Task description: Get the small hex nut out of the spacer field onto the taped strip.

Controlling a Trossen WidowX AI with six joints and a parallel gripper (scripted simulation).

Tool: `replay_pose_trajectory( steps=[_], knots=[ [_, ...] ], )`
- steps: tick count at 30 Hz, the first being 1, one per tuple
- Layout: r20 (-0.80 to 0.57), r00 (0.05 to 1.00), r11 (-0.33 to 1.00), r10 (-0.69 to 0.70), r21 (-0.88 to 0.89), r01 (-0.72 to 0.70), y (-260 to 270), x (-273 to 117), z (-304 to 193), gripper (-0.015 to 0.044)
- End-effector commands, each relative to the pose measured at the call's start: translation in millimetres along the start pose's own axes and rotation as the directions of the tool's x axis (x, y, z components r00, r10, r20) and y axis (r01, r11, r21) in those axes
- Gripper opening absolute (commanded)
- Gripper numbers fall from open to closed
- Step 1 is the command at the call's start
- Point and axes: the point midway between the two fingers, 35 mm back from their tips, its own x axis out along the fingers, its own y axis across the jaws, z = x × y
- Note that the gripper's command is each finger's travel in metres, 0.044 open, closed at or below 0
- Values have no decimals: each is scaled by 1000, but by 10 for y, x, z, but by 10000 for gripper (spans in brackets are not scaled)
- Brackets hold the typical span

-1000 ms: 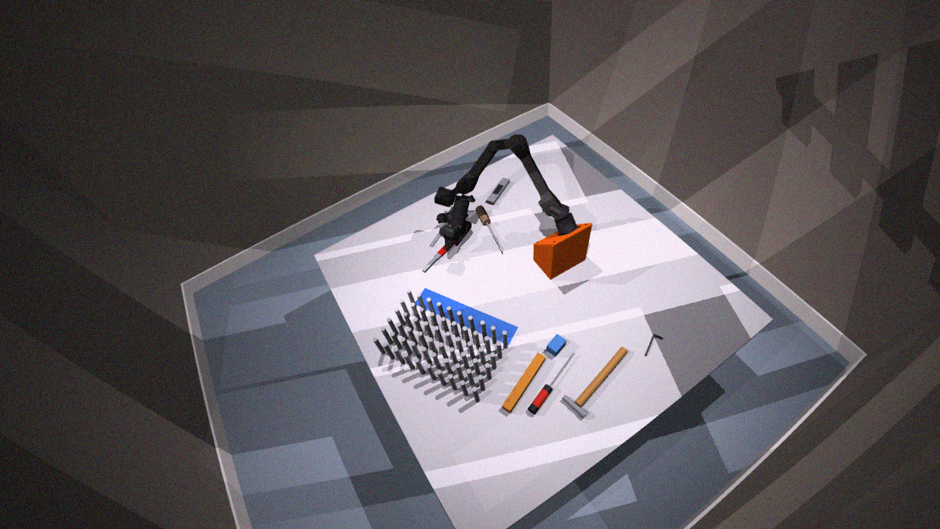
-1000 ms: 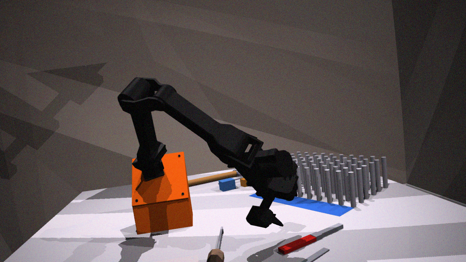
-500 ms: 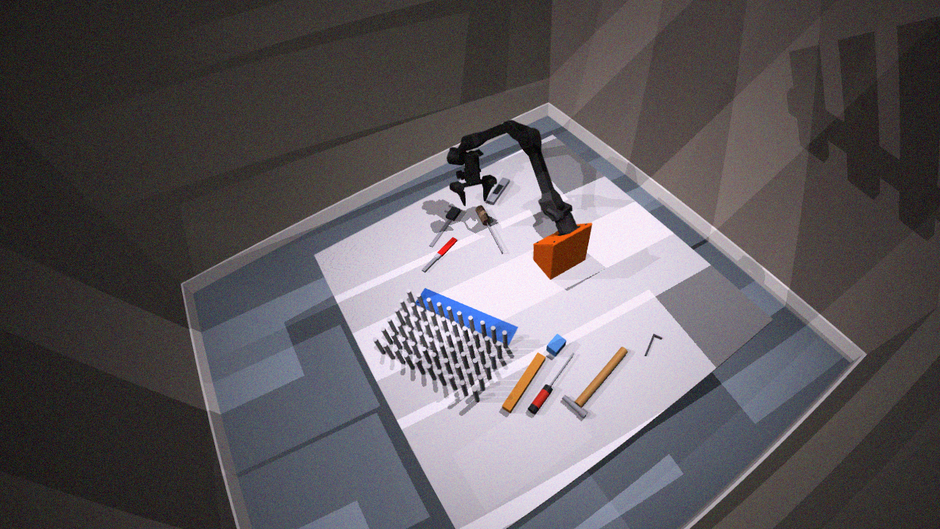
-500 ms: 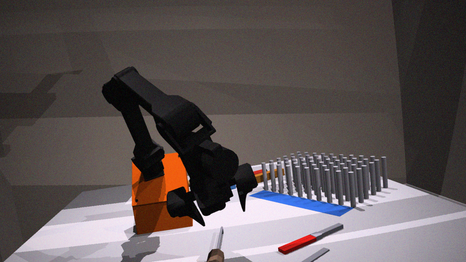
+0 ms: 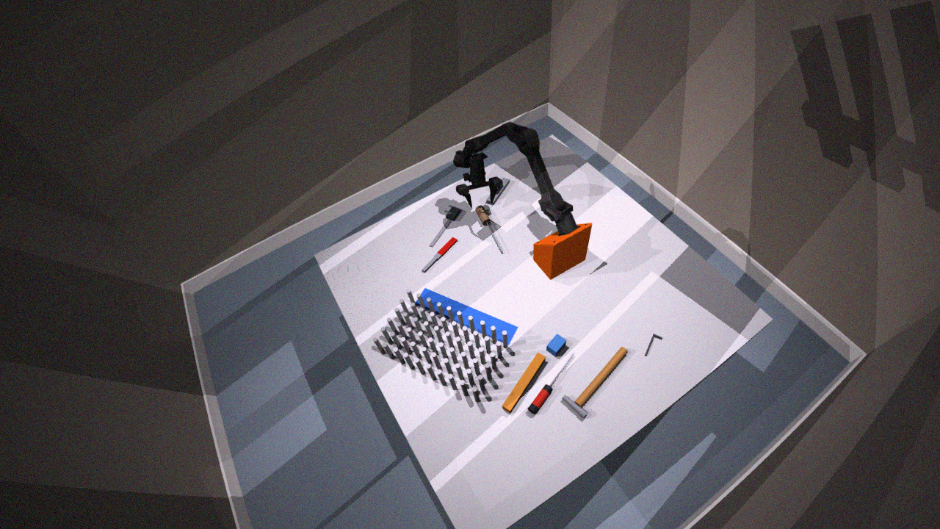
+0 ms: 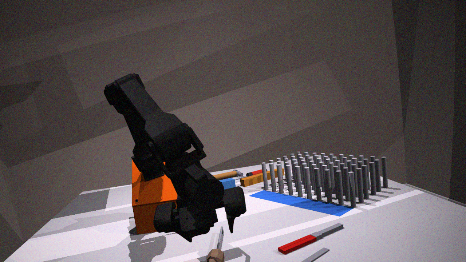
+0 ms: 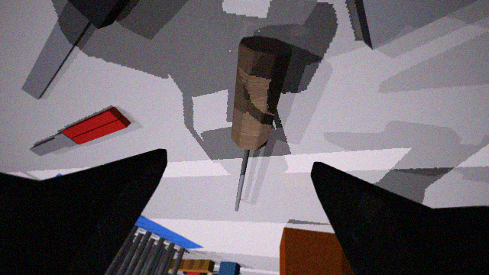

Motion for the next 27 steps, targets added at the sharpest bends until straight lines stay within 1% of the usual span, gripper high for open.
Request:
replay_pose_trajectory(
  steps=[1, 10, 16, 27],
  knots=[
    [-1, 1000, 1000, 6, -6, -6, -2, 53, 12, 440],
    [0, 1000, 1000, 2, -2, -2, -33, 50, 8, 440],
    [0, 1000, 1000, 2, -2, -2, -33, 50, 8, 282],
    [0, 1000, 1000, 2, -2, -2, -36, 86, 27, 280]
  ],
)
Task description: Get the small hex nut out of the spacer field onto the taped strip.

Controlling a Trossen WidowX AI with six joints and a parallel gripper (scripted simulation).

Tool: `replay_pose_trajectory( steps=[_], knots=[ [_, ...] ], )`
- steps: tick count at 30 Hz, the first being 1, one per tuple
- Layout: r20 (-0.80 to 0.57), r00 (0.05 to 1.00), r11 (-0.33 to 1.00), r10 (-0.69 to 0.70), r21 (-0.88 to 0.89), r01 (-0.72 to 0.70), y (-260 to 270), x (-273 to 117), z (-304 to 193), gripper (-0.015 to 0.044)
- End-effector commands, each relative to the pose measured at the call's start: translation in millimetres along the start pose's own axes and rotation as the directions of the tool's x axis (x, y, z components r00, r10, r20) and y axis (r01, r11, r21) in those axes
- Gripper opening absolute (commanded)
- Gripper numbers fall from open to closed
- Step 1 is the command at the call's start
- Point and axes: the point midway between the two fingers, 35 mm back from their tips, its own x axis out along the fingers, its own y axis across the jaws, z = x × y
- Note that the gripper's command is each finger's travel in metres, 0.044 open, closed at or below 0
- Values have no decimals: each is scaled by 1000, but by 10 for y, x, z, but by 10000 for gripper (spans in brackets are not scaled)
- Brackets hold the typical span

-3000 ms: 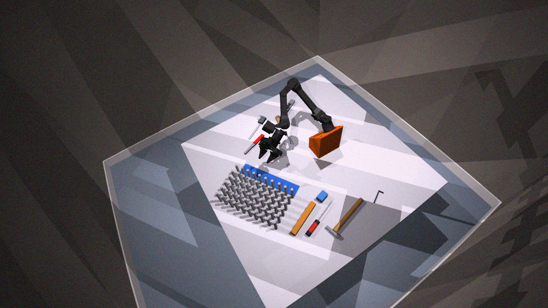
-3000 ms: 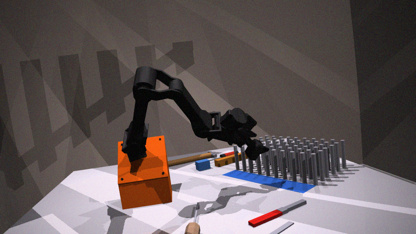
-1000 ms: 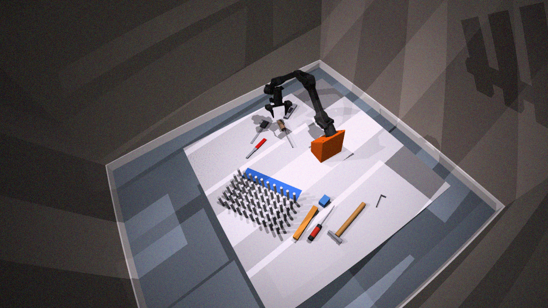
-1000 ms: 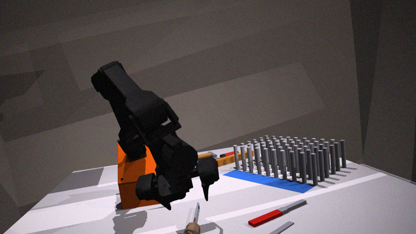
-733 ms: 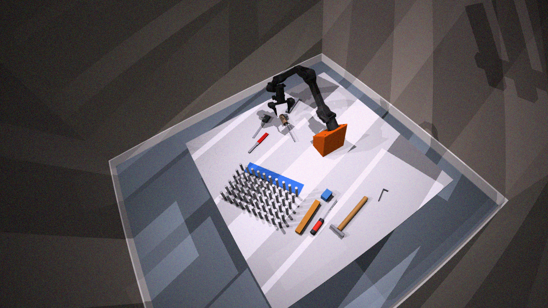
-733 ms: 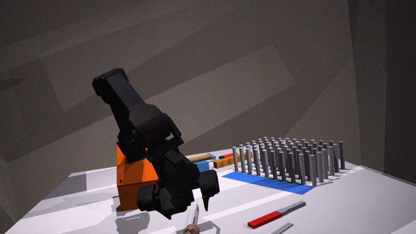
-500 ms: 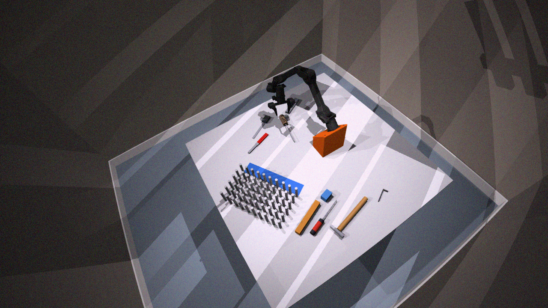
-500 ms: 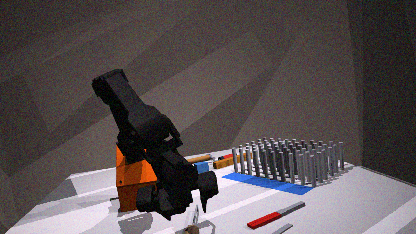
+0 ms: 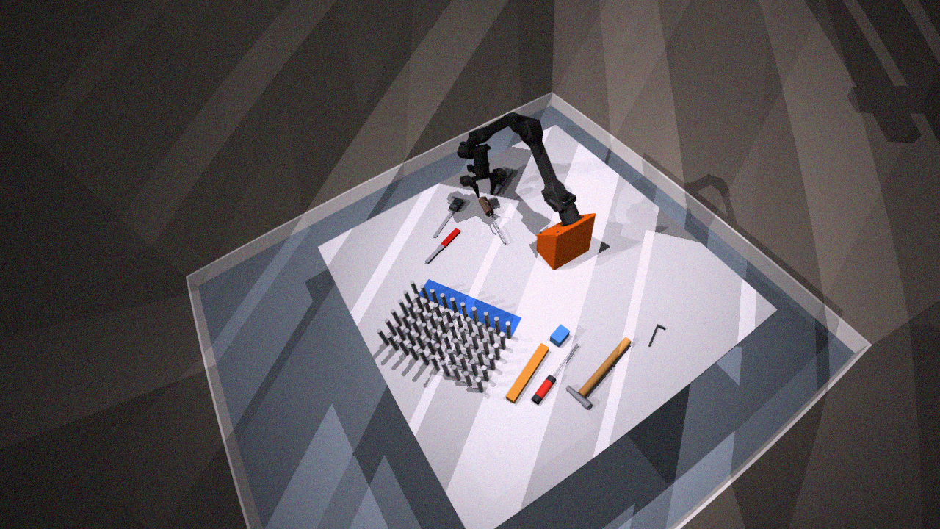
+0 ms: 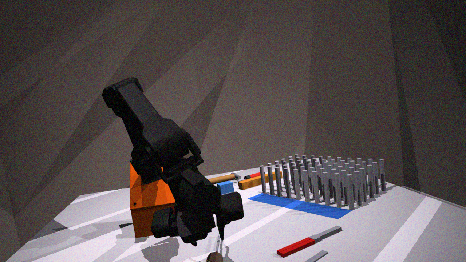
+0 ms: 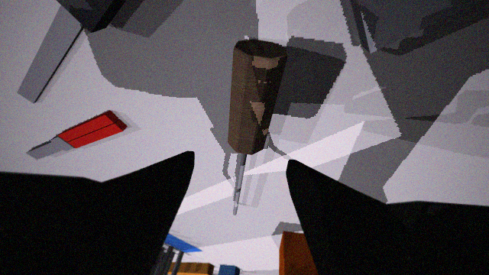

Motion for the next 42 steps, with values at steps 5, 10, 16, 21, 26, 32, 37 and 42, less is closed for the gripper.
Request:
replay_pose_trajectory(
  steps=[5, 10, 16, 21, 26, 32, 37, 42],
  knots=[
    [-3, 1000, 1000, 0, -3, 0, -7, 105, 43, 280],
    [-3, 1000, 1000, 0, -4, 0, -13, 179, 77, 280],
    [-3, 1000, 1000, 1, -5, -1, -21, 268, 116, 280],
    [-3, 1000, 1000, 1, -6, -1, -30, 342, 148, 280],
    [-3, 1000, 1000, 2, -6, -2, -40, 417, 180, 280],
    [-3, 1000, 1000, 2, -7, -2, -54, 506, 217, 280],
    [-3, 1000, 1000, 3, -8, -3, -67, 580, 247, 280],
    [-3, 1000, 1000, 3, -9, -3, -77, 632, 268, 280]
  ],
)
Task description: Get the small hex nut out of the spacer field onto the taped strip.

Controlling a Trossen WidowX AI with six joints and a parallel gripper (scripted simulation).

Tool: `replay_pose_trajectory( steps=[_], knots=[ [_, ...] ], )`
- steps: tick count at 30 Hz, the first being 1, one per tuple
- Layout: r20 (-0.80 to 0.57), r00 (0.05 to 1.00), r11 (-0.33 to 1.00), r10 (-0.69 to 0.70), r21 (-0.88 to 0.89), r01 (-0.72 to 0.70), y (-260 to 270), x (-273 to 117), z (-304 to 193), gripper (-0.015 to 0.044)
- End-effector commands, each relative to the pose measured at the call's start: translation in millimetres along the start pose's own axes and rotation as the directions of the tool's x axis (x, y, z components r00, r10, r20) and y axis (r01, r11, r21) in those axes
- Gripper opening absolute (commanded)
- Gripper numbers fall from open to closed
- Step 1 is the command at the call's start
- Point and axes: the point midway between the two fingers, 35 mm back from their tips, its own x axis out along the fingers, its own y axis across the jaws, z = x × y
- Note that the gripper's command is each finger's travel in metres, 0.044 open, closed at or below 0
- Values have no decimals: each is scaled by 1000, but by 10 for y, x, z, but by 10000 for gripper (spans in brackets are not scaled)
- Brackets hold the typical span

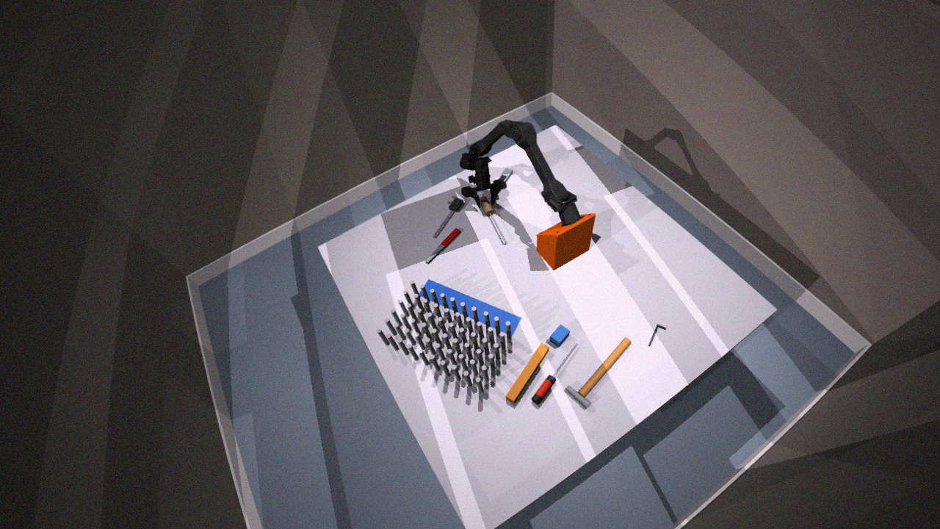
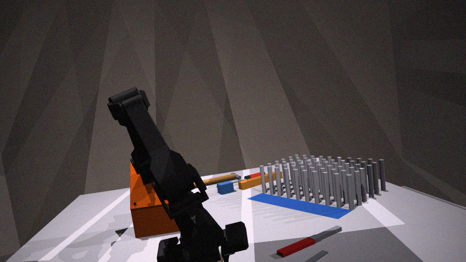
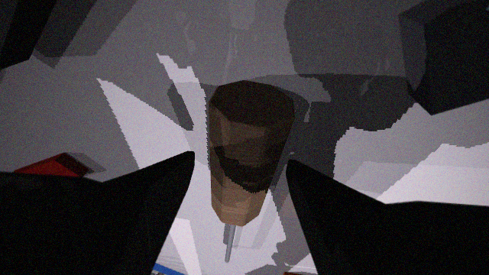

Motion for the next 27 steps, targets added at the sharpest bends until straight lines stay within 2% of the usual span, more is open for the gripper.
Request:
replay_pose_trajectory(
  steps=[1, 3, 11, 13, 17, 27],
  knots=[
    [-8, 1000, 1000, 0, -4, 0, -8, 52, -4, 254],
    [-8, 1000, 1000, 0, -4, 0, -8, 52, -4, 201],
    [-8, 1000, 1000, 0, -4, 0, -8, 52, -4, 148],
    [-9, 1000, 1000, 0, -4, 0, 17, -10, -21, 95],
    [-10, 1000, 1000, 0, -2, 0, 138, -383, -142, 0],
    [-11, 1000, 1000, 2, 2, -2, 235, -1365, -588, 0]
  ],
)
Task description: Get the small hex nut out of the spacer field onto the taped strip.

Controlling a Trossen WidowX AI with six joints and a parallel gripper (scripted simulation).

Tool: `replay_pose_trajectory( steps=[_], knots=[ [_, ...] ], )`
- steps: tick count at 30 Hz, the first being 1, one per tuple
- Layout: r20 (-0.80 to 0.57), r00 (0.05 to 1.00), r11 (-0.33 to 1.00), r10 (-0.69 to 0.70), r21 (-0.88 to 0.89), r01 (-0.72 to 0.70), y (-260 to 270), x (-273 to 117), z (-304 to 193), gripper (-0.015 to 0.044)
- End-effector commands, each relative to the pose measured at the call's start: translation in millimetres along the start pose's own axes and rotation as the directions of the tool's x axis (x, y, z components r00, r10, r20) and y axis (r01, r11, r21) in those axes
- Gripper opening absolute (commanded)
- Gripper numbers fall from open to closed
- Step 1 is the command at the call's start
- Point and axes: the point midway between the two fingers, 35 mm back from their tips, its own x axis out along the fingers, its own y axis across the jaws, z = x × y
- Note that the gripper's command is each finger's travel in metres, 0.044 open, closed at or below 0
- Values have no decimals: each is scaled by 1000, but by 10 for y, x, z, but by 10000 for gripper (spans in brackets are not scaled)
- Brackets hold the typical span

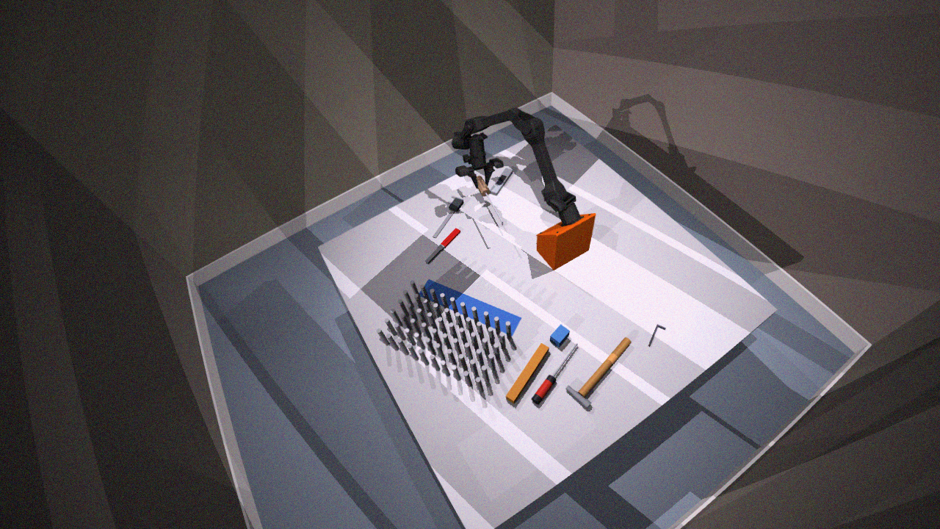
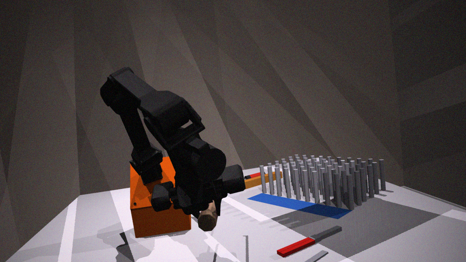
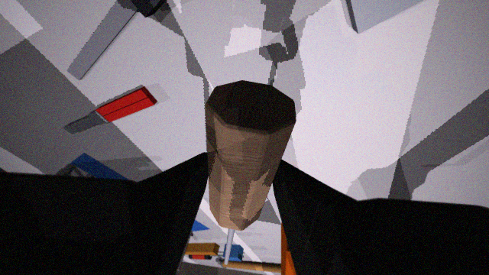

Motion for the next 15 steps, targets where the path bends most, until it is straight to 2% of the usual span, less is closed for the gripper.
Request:
replay_pose_trajectory(
  steps=[1, 7, 15],
  knots=[
    [8, 1000, 1000, 7, 5, -7, -14, -349, -170, 0],
    [9, 1000, 1000, 7, 7, -7, -16, -403, -207, 0],
    [25, 1000, 996, 6, 93, -8, 228, -175, -356, 0]
  ],
)
